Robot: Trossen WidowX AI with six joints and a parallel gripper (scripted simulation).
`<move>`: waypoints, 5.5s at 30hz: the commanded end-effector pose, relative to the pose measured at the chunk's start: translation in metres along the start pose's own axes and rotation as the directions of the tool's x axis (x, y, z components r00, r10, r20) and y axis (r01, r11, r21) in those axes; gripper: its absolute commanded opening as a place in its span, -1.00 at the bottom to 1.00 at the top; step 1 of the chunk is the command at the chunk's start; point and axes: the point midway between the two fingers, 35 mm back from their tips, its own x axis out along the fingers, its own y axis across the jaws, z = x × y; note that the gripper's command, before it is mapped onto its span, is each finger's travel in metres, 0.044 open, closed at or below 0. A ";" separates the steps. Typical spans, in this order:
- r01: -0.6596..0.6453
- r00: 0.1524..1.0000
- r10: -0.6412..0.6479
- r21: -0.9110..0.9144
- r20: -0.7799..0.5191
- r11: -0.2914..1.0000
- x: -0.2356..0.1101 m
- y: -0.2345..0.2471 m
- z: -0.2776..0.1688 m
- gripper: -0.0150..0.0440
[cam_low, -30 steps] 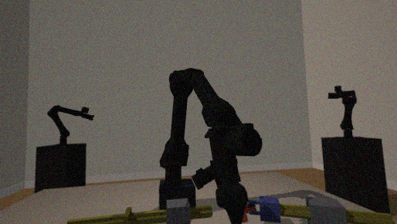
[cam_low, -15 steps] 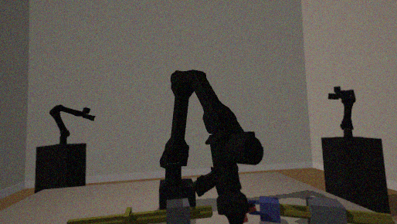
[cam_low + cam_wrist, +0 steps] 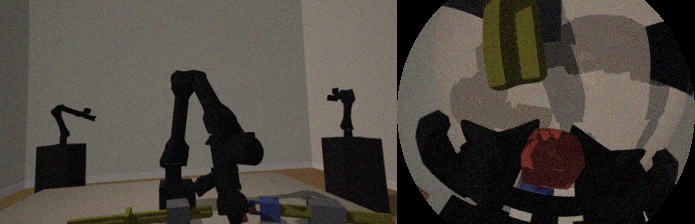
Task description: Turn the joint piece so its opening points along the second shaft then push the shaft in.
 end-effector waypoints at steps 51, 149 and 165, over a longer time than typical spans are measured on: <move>0.001 1.000 -0.001 0.003 0.002 1.000 0.001 0.000 0.000 0.12; 0.024 0.976 0.024 -0.218 0.215 0.976 -0.012 0.011 -0.001 -0.05; 0.024 0.976 0.024 -0.218 0.215 0.976 -0.012 0.011 -0.001 1.00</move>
